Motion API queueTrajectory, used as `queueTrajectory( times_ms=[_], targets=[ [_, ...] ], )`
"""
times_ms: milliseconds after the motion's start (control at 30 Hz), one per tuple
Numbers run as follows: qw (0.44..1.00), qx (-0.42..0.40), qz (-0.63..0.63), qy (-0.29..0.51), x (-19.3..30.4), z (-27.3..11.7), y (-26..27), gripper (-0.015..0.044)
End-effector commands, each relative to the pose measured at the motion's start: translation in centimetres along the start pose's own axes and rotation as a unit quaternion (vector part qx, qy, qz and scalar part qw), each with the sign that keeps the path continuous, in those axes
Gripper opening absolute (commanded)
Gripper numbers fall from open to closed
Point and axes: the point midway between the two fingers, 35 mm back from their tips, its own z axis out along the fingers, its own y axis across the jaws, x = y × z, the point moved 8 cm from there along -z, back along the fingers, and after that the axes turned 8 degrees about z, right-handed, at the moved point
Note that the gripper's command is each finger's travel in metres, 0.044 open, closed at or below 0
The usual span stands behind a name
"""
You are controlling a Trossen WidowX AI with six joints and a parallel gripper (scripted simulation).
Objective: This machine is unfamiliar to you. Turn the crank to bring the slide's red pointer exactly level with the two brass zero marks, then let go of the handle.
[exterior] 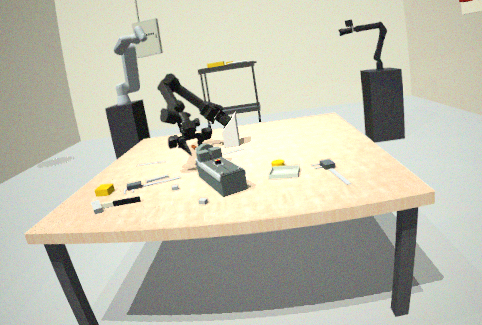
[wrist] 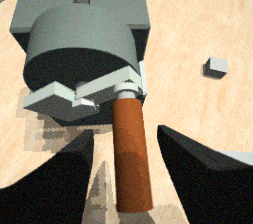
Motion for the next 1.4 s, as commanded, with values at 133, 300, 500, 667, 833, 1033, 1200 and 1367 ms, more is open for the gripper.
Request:
queueTrajectory(
  times_ms=[133,300,500,667,833,1033,1200,1367],
  targets=[
    [1.000,0.001,0.000,0.000,0.0,0.0,0.0,0.0420],
    [1.000,0.000,0.000,0.000,-1.0,-0.9,0.1,0.0440],
    [1.000,-0.001,0.001,0.000,-3.3,-3.3,0.4,0.0440],
    [1.000,-0.002,0.000,0.000,-4.4,-4.2,0.6,0.0440],
    [1.000,-0.006,-0.002,-0.001,-7.4,-7.1,1.1,0.0440],
    [1.000,0.001,0.007,0.000,-8.8,-7.3,1.5,0.0440],
    [0.999,0.029,0.041,0.002,-10.9,-5.2,2.6,0.0440],
    [0.996,0.056,0.075,0.000,-12.9,-3.2,4.1,0.0440]
  ],
)
